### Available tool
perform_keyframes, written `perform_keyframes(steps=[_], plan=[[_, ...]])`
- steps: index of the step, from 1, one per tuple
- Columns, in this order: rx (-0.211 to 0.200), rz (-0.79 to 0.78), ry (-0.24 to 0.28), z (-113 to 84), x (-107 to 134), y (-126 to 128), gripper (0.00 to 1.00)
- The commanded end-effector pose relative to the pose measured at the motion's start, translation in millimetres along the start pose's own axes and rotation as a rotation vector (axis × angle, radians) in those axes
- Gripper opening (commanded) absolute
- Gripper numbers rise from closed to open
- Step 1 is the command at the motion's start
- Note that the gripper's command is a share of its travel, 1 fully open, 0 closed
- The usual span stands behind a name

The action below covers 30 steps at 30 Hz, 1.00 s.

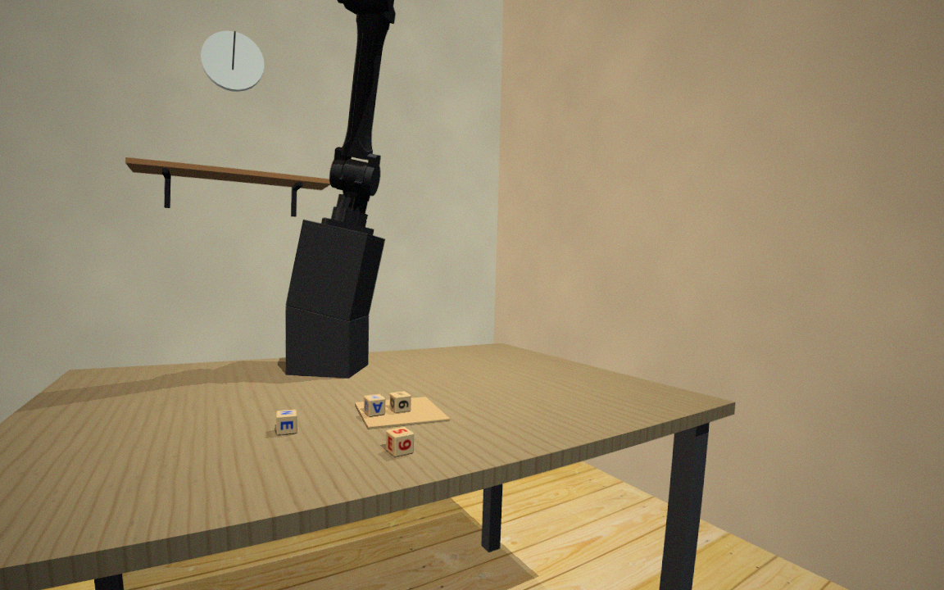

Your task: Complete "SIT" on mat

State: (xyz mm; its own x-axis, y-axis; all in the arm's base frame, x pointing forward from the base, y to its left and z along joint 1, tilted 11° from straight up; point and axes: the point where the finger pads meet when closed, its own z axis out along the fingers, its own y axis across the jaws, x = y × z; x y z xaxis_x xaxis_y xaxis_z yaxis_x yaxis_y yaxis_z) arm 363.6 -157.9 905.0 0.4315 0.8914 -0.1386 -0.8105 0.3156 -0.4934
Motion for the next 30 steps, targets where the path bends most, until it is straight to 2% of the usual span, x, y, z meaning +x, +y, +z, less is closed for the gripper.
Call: perform_keyframes(steps=[1, 17, 18, 19, 26, 30], plan=[[-0.009, -0.002, 0.001, 5.6, -1.0, 3.9, 1.0], [-0.009, -0.002, 0.001, 5.6, -1.0, 3.9, 1.0], [-0.029, -0.003, 0.004, 17.1, -2.1, 11.6, 1.0], [-0.025, -0.004, 0.004, 16.1, -1.9, 10.3, 1.0], [0.077, -0.035, 0.003, -16.1, 9.0, -23.2, 1.0], [0.169, -0.105, 0.02, -38.7, 16.9, -48.6, 1.0]])
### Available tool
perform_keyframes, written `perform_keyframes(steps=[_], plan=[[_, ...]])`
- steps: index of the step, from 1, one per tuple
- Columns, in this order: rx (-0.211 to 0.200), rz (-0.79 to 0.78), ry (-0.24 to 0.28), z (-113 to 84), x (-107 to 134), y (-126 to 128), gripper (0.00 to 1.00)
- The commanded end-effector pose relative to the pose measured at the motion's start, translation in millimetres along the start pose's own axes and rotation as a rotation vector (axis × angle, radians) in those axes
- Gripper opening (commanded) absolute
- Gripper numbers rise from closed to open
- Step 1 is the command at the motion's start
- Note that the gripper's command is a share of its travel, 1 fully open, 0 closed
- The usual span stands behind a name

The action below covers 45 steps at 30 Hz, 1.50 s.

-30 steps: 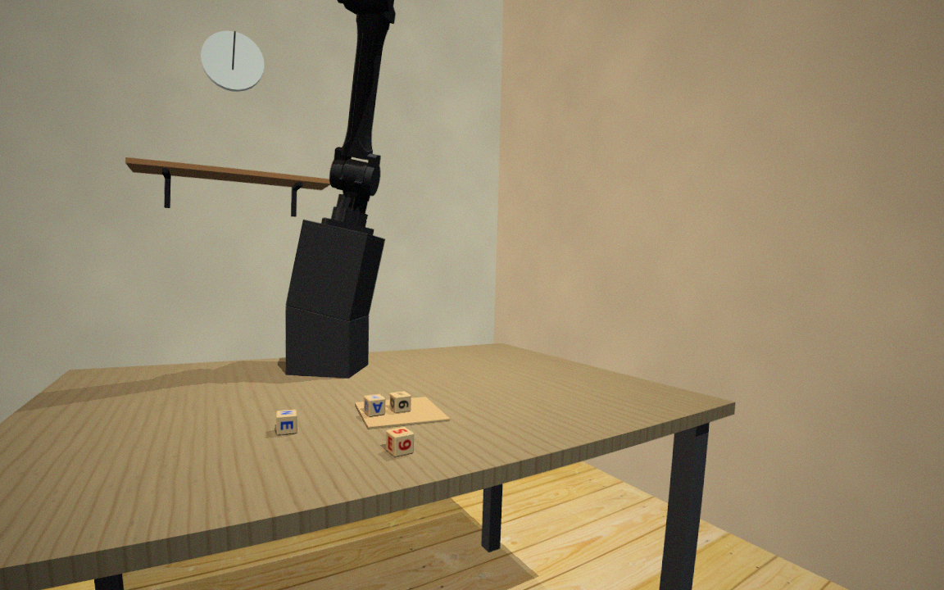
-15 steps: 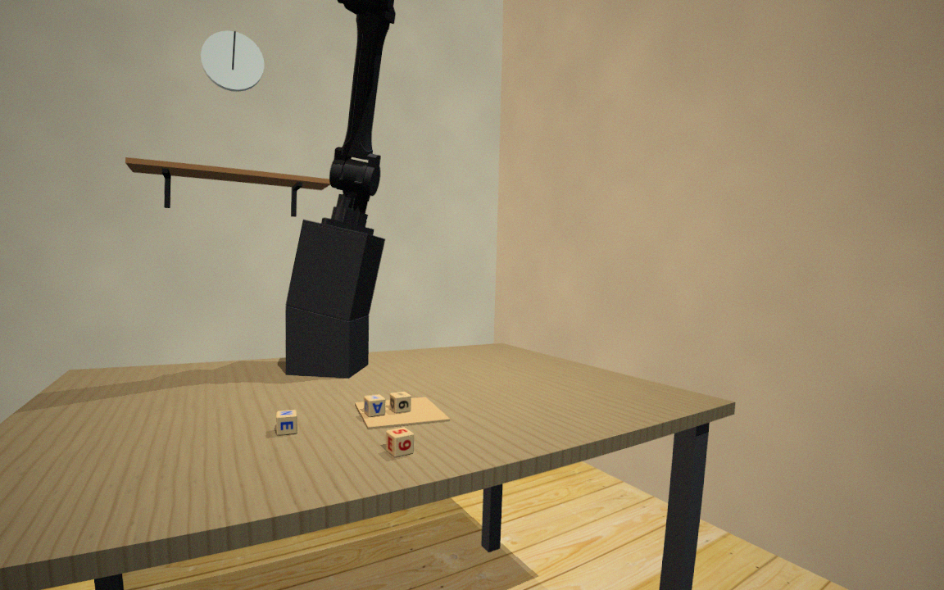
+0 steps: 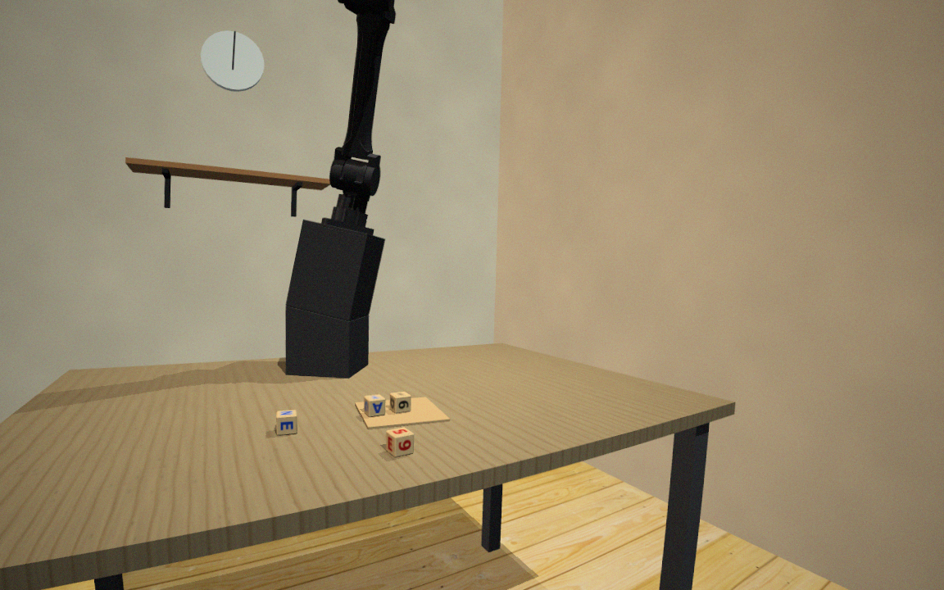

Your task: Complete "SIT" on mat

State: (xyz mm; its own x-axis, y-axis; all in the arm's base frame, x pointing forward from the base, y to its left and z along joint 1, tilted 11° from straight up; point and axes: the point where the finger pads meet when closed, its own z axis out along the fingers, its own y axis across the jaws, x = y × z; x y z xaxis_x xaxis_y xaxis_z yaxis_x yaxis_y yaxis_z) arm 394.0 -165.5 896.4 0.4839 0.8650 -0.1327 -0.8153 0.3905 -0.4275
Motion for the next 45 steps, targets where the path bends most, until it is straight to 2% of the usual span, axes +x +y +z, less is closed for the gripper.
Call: perform_keyframes(steps=[1, 2, 4, 5, 6, 8, 9, 11, 12, 13, 14, 15, 16, 17, 18, 19, 21, 22, 23, 24, 25, 26, 28, 29, 30, 31, 33, 34, 35, 36, 38, 39, 41, 42, 44, 45], plan=[[0.118, -0.072, 0.006, -22.0, 14.7, -35.5, 1.0], [0.153, -0.098, 0.016, -30.7, 18.8, -45.4, 1.0], [0.153, -0.098, 0.016, -30.7, 18.8, -45.4, 1.0], [0.166, -0.131, 0.021, -30.1, 20.7, -49.3, 1.0], [0.232, -0.157, 0.045, -52.1, 28.9, -67.3, 1.0], [0.322, -0.223, 0.087, -79.4, 41.6, -91.6, 1.0], [0.323, -0.224, 0.08, -79.4, 40.5, -91.7, 1.0], [0.42, -0.294, 0.147, -113.4, 57.3, -116.9, 1.0], [0.422, -0.296, 0.14, -113.4, 56.2, -117.1, 1.0], [0.473, -0.333, 0.178, -133.1, 65.2, -129.7, 1.0], [0.448, -0.339, 0.171, -120.1, 62.8, -125.0, 1.0], [0.524, -0.369, 0.225, -154.7, 75.8, -141.9, 1.0], [0.526, -0.37, 0.221, -154.7, 75.1, -142.0, 1.0], [0.576, -0.406, 0.275, -178.2, 86.5, -153.6, 1.0], [0.578, -0.407, 0.271, -178.2, 85.8, -153.8, 1.0], [0.628, -0.442, 0.33, -203.7, 98.0, -164.5, 1.0], [0.628, -0.442, 0.33, -203.7, 98.0, -164.5, 1.0], [0.68, -0.478, 0.389, -230.9, 109.6, -174.5, 1.0], [0.68, -0.478, 0.389, -230.9, 109.6, -174.5, 1.0], [0.725, -0.508, 0.462, -260.0, 123.6, -182.5, 1.0], [0.728, -0.511, 0.458, -260.0, 122.7, -182.8, 1.0], [0.77, -0.539, 0.537, -288.3, 136.0, -188.4, 1.0], [0.773, -0.541, 0.533, -290.7, 136.5, -189.4, 1.0], [0.811, -0.566, 0.617, -322.8, 151.4, -193.8, 1.0], [0.813, -0.568, 0.615, -322.9, 150.9, -194.0, 1.0], [0.844, -0.587, 0.706, -350.6, 163.9, -195.1, 1.0], [0.848, -0.591, 0.702, -356.4, 165.8, -196.4, 1.0], [0.875, -0.607, 0.797, -389.1, 180.9, -195.8, 1.0], [0.878, -0.609, 0.795, -390.9, 181.2, -196.2, 1.0], [0.896, -0.619, 0.896, -416.8, 193.0, -192.9, 1.0], [0.896, -0.619, 0.896, -416.8, 193.0, -192.9, 1.0], [0.917, -0.631, 0.993, -456.5, 209.8, -188.1, 1.0], [0.917, -0.631, 0.993, -462.3, 212.7, -187.8, 1.0], [0.921, -0.631, 1.099, -493.3, 226.4, -179.7, 1.0], [0.924, -0.633, 1.098, -498.4, 228.5, -179.3, 1.0], [0.918, -0.625, 1.205, -529.6, 242.6, -168.2, 1.0]])
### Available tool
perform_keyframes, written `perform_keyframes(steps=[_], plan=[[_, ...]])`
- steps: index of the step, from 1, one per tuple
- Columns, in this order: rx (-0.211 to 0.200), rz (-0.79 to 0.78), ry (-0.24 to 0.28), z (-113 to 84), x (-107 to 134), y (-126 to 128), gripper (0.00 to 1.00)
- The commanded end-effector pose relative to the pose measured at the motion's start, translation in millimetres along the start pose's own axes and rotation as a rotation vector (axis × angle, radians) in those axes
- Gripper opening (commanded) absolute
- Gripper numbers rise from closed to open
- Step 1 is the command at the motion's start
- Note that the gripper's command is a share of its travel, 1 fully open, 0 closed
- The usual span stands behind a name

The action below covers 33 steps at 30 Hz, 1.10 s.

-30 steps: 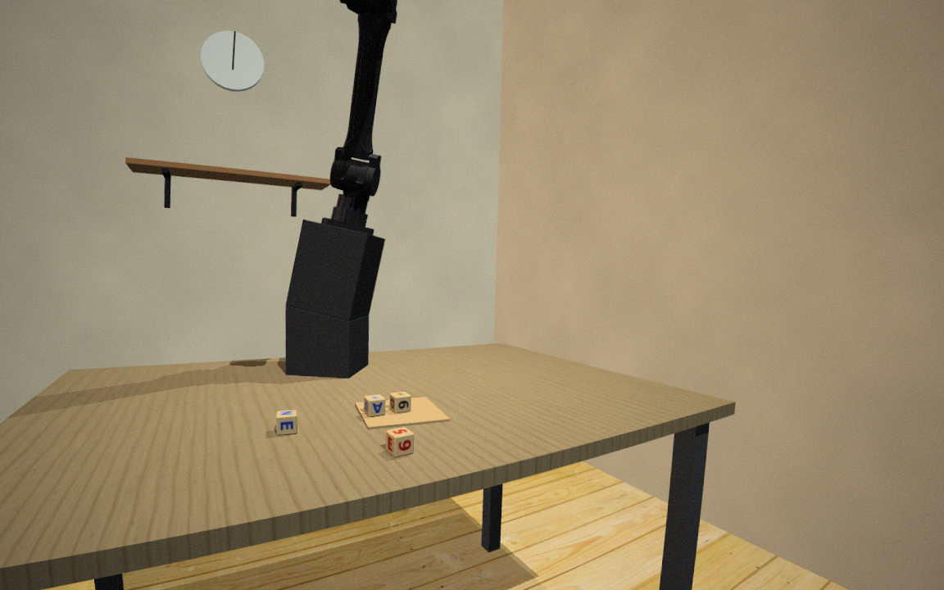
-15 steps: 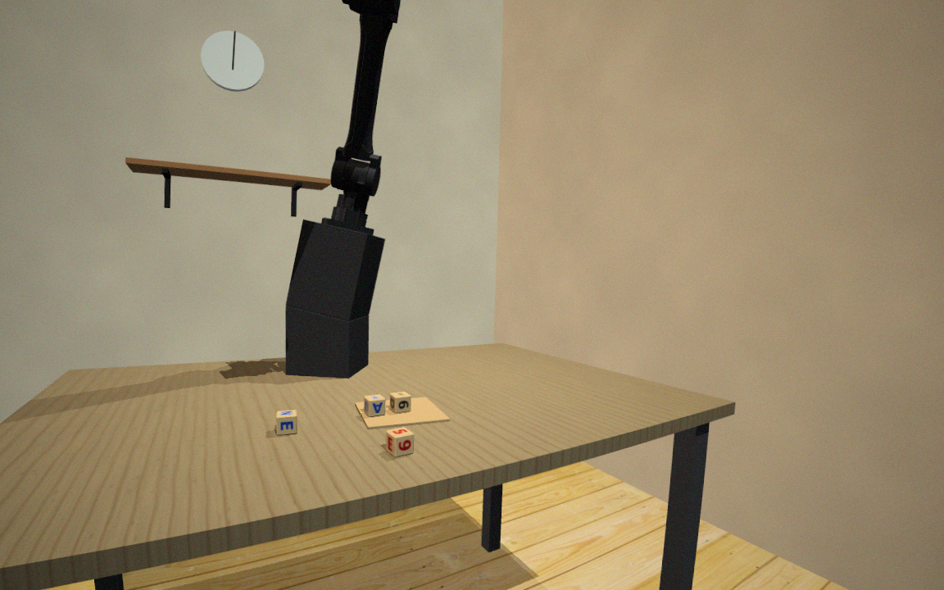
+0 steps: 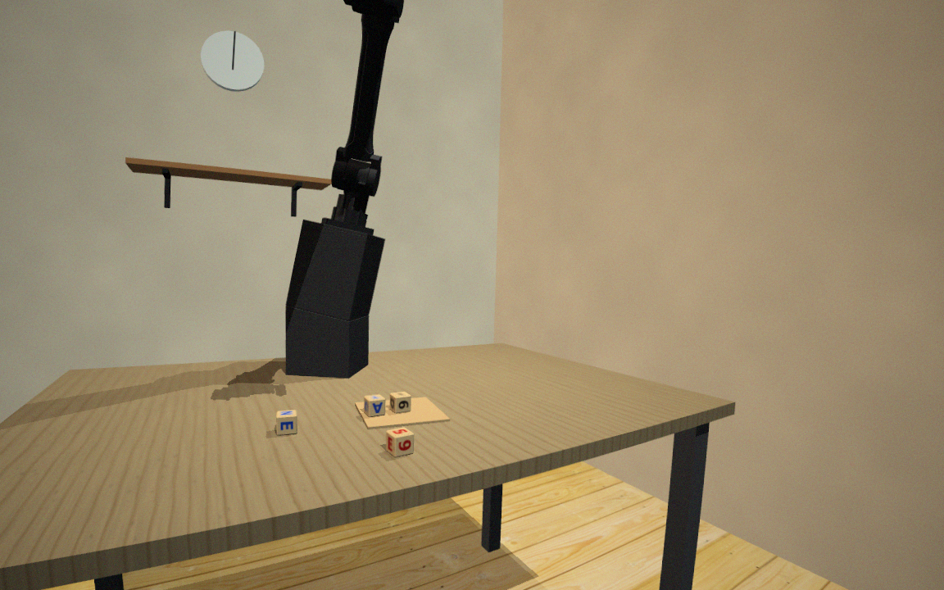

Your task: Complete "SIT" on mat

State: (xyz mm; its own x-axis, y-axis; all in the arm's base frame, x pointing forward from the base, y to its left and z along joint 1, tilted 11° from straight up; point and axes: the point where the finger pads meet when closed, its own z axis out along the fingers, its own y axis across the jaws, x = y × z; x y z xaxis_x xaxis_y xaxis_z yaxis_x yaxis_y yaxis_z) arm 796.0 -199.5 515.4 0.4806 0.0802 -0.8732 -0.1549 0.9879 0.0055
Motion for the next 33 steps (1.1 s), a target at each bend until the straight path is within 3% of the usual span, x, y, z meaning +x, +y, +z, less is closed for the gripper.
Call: perform_keyframes(steps=[1, 2, 3, 5, 6, 10, 12, 14, 15, 17, 18, 20, 21, 22, 23, 27, 29, 31, 32, 33], plan=[[0.011, -0.114, 0.121, -6.8, 62.2, 7.2, 1.0], [0.011, -0.114, 0.121, -6.8, 62.2, 7.2, 1.0], [-0.015, -0.16, 0.209, -18.4, 96.4, 13.9, 1.0], [-0.008, -0.16, 0.208, -19.3, 101.1, 13.6, 1.0], [-0.042, -0.204, 0.294, -33.3, 134.7, 21.5, 1.0], [-0.035, -0.205, 0.294, -34.5, 139.2, 21.3, 1.0], [-0.12, -0.286, 0.457, -67.4, 200.7, 38.8, 1.0], [-0.113, -0.287, 0.458, -72.0, 211.4, 40.6, 1.0], [-0.168, -0.323, 0.534, -88.9, 233.9, 49.6, 1.0], [-0.163, -0.324, 0.535, -94.1, 244.8, 52.0, 1.0], [-0.224, -0.356, 0.605, -115.1, 270.2, 63.2, 1.0], [-0.219, -0.358, 0.607, -118.1, 276.0, 64.4, 1.0], [-0.286, -0.386, 0.672, -142.7, 302.8, 77.9, 1.0], [-0.28, -0.389, 0.674, -143.8, 304.9, 77.6, 1.0], [-0.352, -0.413, 0.733, -165.3, 323.2, 88.9, 1.0], [-0.346, -0.416, 0.736, -170.9, 331.2, 91.5, 1.0], [-0.494, -0.454, 0.838, -224.5, 372.1, 119.7, 1.0], [-0.489, -0.457, 0.841, -227.9, 375.7, 120.7, 1.0], [-0.568, -0.469, 0.881, -256.0, 392.4, 135.9, 1.0], [-0.563, -0.472, 0.885, -257.2, 393.9, 135.6, 1.0]])
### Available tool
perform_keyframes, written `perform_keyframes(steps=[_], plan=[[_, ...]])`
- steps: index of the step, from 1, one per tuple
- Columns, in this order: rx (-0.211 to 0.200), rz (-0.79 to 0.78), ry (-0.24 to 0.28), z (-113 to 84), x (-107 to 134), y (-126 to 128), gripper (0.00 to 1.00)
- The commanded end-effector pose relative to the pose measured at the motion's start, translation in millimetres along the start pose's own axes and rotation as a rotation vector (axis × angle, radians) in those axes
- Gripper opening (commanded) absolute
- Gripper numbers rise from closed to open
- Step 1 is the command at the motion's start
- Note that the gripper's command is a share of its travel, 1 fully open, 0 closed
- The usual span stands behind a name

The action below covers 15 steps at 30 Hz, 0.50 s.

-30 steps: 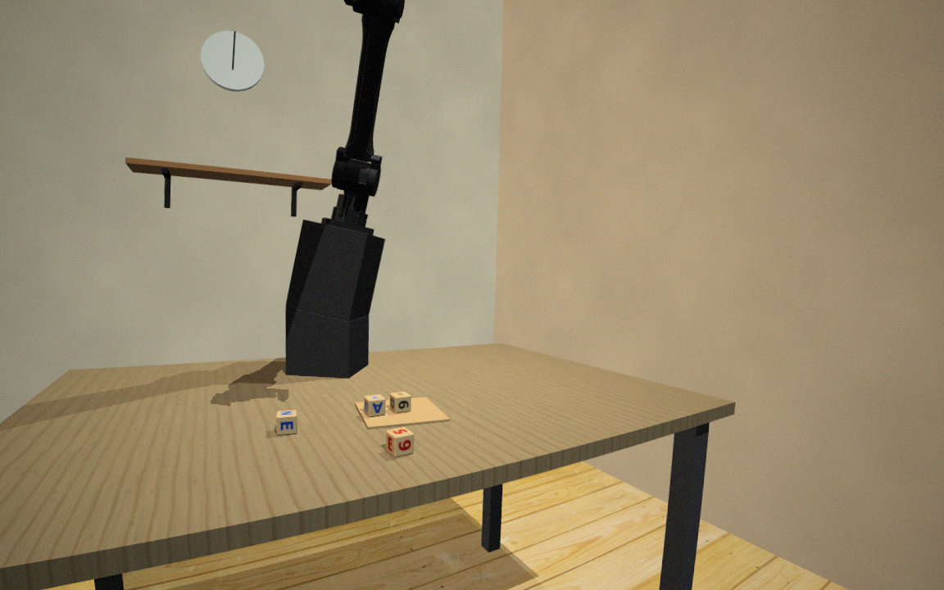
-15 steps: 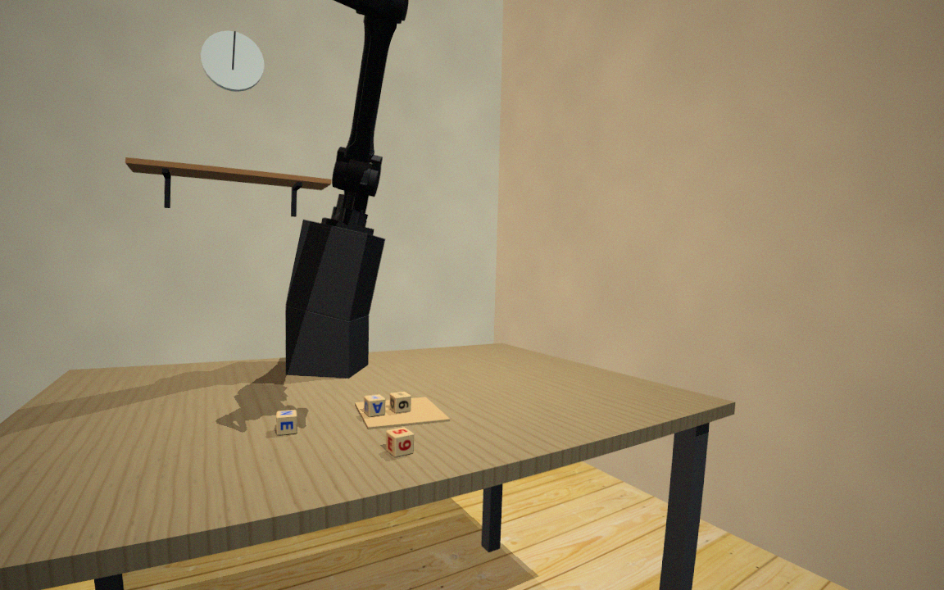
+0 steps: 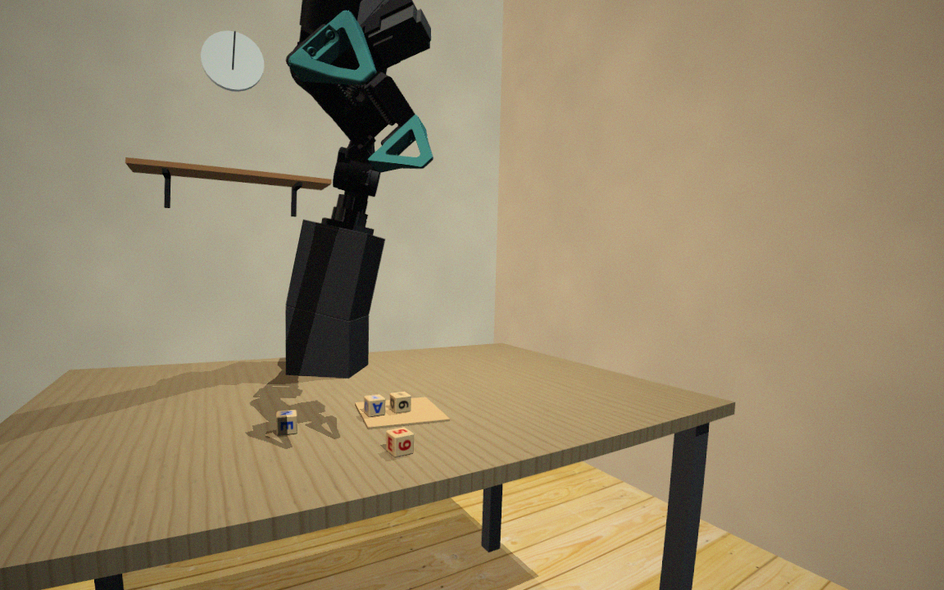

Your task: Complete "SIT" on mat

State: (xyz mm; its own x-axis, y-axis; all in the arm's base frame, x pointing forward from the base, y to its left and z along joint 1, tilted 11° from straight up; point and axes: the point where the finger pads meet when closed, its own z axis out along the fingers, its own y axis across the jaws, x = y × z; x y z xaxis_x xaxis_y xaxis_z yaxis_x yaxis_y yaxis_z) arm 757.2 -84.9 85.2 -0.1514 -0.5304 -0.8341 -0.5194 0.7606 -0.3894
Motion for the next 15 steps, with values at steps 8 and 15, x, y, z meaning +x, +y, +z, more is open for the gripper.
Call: perform_keyframes(steps=[8, 15], plan=[[-0.352, -0.219, 0.141, -9.2, 93.6, 153.6, 1.0], [-0.54, -0.285, 0.154, -36.5, 128.5, 229.5, 1.0]])
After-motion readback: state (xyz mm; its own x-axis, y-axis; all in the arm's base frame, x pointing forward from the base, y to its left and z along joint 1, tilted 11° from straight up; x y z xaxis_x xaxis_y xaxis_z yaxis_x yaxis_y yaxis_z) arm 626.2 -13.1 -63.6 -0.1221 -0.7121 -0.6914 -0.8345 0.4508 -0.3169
